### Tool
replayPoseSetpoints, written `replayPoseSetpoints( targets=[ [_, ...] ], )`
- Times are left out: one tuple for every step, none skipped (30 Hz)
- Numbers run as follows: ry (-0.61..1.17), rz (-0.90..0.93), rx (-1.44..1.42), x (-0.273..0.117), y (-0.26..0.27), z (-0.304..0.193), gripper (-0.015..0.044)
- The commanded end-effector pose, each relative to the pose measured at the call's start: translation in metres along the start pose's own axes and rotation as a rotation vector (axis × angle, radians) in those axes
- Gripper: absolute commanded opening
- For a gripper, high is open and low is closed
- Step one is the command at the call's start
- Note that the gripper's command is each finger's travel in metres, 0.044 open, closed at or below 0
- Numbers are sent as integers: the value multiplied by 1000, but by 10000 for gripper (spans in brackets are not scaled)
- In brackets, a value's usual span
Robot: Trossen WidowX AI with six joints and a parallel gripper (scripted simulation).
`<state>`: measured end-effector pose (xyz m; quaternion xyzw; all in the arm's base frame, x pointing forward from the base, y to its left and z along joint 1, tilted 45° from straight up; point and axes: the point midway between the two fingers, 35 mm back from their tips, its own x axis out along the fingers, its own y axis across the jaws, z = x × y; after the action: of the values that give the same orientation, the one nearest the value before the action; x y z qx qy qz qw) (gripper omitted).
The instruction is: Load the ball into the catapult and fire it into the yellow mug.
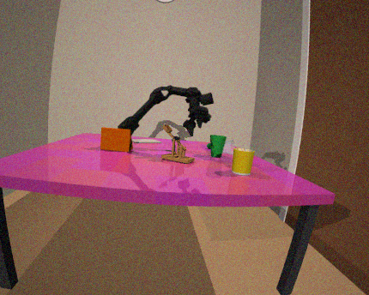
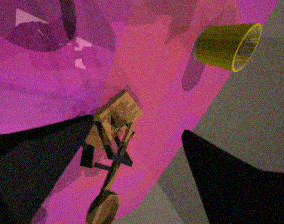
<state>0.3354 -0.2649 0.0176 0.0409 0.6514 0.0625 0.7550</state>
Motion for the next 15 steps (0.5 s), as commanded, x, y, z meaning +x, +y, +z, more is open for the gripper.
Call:
replayPoseSetpoints(
  targets=[
    [-66,-12,112,0,-19,7,440],
    [-81,-13,142,0,-24,9,440],
    [-97,-14,173,1,-29,10,440],
    [-113,-14,203,1,-33,12,440],
    [-129,-14,232,2,-38,13,440],
    [-145,-14,262,2,-43,14,440],
    [-161,-13,292,2,-47,16,440],
    [-178,-12,322,2,-52,17,440],
    [-194,-11,352,3,-57,18,440],
    [-211,-9,382,3,-62,19,440],
    [-227,-7,412,3,-67,20,440],
    [-244,-5,441,3,-72,21,440],
    [-260,-2,471,3,-77,21,440],
    [-277,1,500,3,-82,22,440],
    [-293,4,529,3,-87,23,440]
  ],
)
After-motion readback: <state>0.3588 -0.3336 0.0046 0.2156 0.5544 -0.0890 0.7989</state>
